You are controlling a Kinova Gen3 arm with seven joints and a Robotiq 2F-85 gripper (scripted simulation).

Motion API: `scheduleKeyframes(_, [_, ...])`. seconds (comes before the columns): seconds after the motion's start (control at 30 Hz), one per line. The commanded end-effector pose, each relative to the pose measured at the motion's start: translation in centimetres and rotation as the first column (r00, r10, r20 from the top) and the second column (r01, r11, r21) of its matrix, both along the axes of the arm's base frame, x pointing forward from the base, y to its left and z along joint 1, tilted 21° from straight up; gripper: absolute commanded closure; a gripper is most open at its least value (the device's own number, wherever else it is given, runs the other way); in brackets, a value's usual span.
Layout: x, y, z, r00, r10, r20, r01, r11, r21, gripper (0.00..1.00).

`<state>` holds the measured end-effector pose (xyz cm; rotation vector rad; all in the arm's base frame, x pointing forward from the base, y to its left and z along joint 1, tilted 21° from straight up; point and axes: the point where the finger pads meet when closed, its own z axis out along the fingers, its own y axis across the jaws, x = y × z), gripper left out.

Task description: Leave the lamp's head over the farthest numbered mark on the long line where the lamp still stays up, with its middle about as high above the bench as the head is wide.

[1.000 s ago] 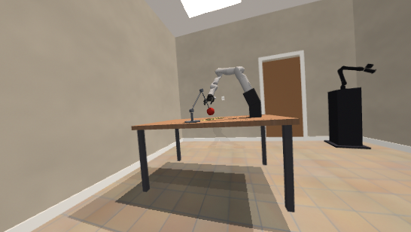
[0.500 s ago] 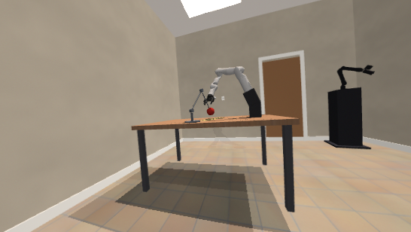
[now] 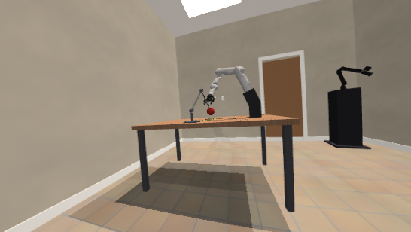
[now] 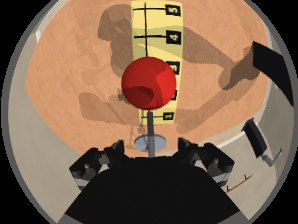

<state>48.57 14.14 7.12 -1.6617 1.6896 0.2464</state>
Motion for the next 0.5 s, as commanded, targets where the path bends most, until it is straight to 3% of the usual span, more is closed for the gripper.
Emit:
scheduleKeyframes(0.0, [0.0, 0.0, 0.1, 1.0, 0.0, 0.001, 0.0, 1.0, 0.0, 0.0])
scheduleKeyframes(0.1, [0.0, 0.0, 0.1, 1.0, 0.0, 0.001, 0.0, 1.0, 0.0, 0.0])
scheduleKeyframes(0.47, [-1.8, -2.8, 3.4, 1.0, 0.0, 0.001, 0.0, 1.0, 0.0, 0.0])
